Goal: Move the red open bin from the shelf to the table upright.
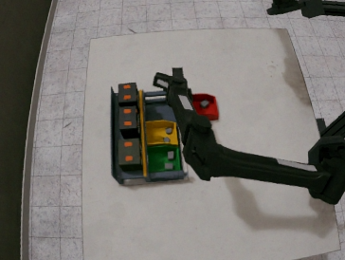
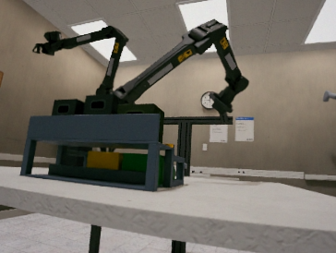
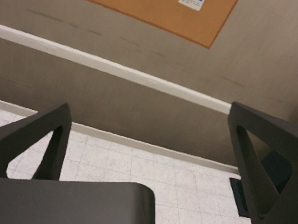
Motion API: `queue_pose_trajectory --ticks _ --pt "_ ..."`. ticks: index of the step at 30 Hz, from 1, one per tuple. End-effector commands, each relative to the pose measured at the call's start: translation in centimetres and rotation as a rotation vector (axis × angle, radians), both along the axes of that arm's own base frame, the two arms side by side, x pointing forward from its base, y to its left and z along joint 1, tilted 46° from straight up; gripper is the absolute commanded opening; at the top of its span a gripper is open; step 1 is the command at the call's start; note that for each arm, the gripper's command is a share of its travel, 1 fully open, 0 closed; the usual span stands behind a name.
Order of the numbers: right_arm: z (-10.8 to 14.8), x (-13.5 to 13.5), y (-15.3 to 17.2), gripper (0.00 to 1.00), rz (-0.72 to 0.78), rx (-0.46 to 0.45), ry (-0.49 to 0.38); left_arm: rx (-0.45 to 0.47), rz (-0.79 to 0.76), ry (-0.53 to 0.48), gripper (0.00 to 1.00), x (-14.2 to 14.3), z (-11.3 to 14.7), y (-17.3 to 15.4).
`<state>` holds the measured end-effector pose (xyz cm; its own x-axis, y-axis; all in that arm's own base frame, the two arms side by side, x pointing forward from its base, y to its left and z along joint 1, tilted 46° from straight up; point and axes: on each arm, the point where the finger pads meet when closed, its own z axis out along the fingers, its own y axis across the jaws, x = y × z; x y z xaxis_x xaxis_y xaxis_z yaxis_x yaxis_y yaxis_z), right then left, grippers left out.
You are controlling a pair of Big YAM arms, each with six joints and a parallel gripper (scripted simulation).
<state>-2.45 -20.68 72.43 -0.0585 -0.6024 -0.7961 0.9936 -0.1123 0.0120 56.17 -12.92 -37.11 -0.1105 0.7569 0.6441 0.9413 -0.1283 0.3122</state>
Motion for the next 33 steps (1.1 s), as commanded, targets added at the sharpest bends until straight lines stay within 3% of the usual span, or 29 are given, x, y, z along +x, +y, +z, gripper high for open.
queue_pose_trajectory --ticks 1,18,19,33 --pt "2.7 0.1 2.8 1.0 -0.016 -0.054 0.019 -0.008 0.007 -0.012 0.0 0.8 -0.6 0.4" --pt "2.7 0.1 2.8 1.0 -0.016 -0.054 0.019 -0.006 0.014 -0.009 0.0 0.5 -0.8 0.9" --pt "2.7 0.1 2.8 1.0 -0.016 -0.054 0.019 -0.021 0.001 -0.031 0.43 1.5 0.6 -0.8" --pt "2.7 0.1 2.8 1.0 -0.016 -0.054 0.019 -0.013 0.006 -0.02 0.43 0.7 0.0 -0.2"
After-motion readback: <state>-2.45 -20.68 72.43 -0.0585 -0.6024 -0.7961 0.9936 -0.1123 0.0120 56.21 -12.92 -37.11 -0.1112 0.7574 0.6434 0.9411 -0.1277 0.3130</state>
